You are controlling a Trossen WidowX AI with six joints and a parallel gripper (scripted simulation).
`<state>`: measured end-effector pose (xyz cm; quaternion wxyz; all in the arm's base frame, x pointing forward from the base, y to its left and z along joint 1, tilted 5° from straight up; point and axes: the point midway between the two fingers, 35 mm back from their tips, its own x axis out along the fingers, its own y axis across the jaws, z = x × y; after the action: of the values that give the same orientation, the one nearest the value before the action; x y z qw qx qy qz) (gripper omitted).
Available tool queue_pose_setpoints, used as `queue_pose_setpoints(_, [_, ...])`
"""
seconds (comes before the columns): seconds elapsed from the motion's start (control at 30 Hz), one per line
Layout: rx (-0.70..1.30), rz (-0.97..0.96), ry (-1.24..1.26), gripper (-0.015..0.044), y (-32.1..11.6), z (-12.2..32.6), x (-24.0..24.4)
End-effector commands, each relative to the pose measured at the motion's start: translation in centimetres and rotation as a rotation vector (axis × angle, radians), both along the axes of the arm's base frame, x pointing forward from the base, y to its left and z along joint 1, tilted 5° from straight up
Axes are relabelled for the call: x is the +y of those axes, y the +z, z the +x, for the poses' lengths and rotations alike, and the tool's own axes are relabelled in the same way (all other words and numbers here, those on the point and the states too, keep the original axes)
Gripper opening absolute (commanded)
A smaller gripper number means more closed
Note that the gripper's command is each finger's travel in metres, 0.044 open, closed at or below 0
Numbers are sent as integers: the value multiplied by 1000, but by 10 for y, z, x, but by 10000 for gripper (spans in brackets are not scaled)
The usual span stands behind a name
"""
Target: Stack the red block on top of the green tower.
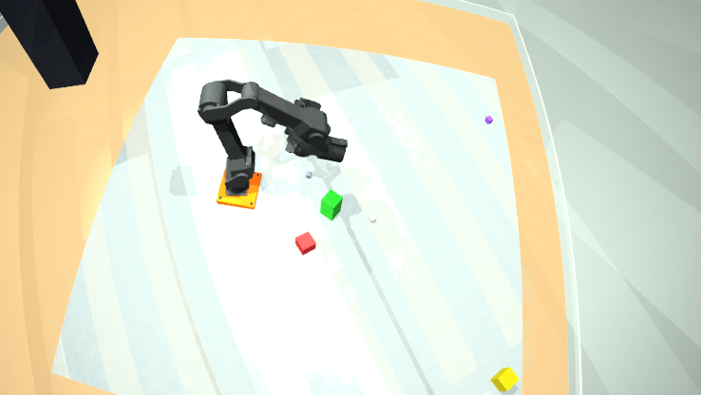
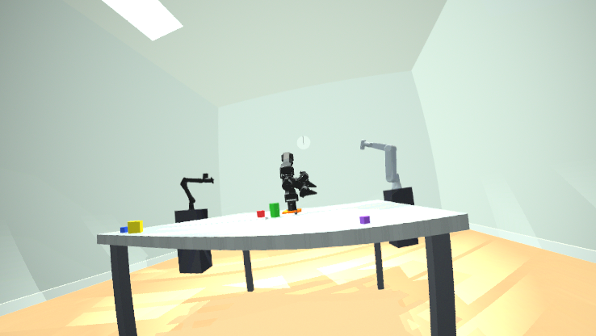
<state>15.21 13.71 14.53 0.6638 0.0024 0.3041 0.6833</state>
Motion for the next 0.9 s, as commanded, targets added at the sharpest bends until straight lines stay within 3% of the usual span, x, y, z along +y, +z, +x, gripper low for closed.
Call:
queue_pose_setpoints(0.0, [-1, -2, -1, 426, 0, 0, 0])
queue_pose_setpoints(0.33, [-82, -219, -115, 440, -8, 35, -46])
queue_pose_setpoints(0.87, [-68, -697, -538, 440, 1, 76, -187])
